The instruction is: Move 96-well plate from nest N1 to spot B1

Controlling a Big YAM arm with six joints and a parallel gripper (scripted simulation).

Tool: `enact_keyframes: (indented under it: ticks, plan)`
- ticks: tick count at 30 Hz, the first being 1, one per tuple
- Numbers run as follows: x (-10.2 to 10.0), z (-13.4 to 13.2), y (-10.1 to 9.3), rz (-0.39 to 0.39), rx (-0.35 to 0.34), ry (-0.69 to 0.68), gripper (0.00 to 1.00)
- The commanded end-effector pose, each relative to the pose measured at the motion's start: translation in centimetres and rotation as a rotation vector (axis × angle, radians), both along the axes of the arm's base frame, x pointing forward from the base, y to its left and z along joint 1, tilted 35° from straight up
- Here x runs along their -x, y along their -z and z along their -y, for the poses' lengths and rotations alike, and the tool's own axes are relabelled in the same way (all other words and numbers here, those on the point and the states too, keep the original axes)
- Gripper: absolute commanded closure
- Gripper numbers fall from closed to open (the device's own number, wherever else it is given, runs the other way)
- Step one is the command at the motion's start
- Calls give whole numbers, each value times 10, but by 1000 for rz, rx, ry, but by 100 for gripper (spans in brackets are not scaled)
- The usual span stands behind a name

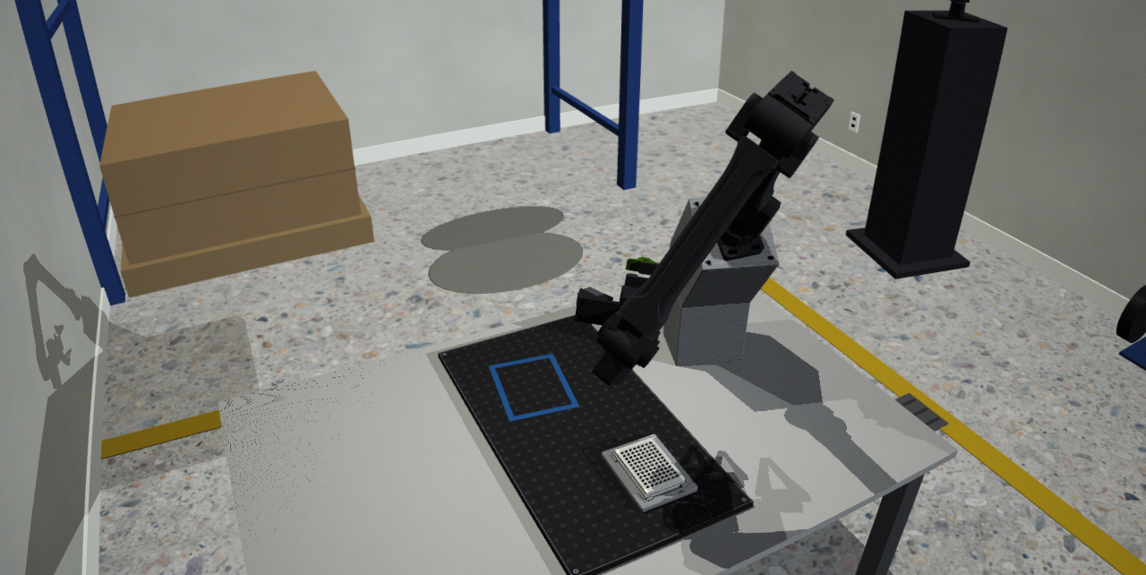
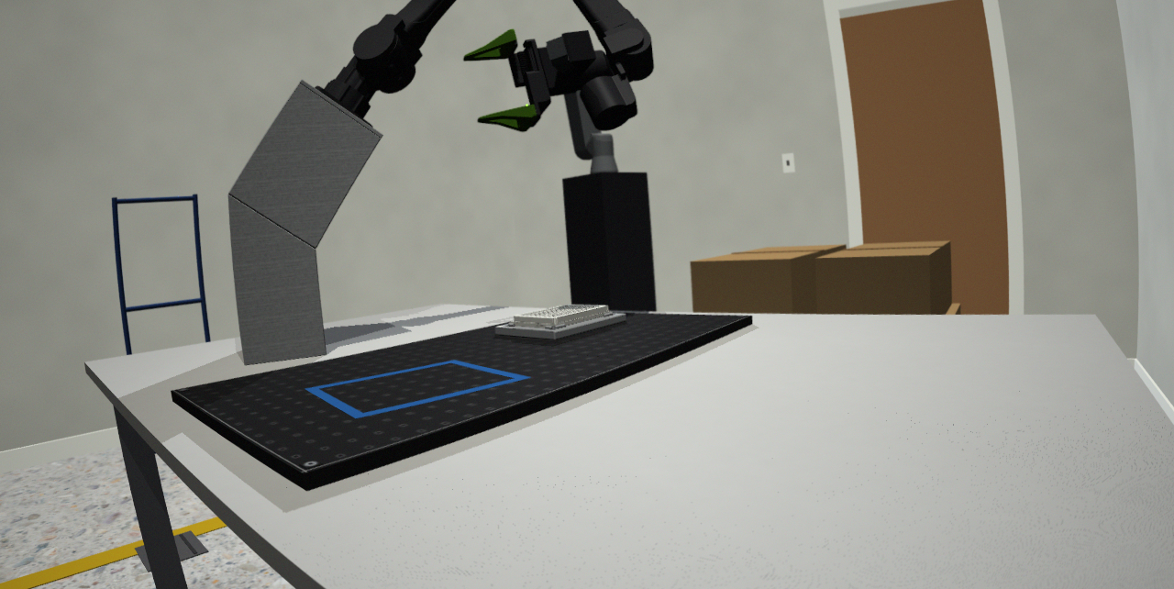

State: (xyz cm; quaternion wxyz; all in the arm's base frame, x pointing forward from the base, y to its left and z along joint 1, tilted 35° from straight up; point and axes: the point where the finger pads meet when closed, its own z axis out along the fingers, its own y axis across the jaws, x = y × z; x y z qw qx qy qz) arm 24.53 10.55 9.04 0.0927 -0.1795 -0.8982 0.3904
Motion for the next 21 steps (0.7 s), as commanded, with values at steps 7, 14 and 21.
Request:
enact_keyframes:
  ticks: [7, 14, 21]
  plan:
    - [-1, 0, -2, 4, -3, 2, 0]
    - [-1, 0, -2, 4, -3, 2, 0]
    - [-1, -14, 12, -11, -130, -80, 0]
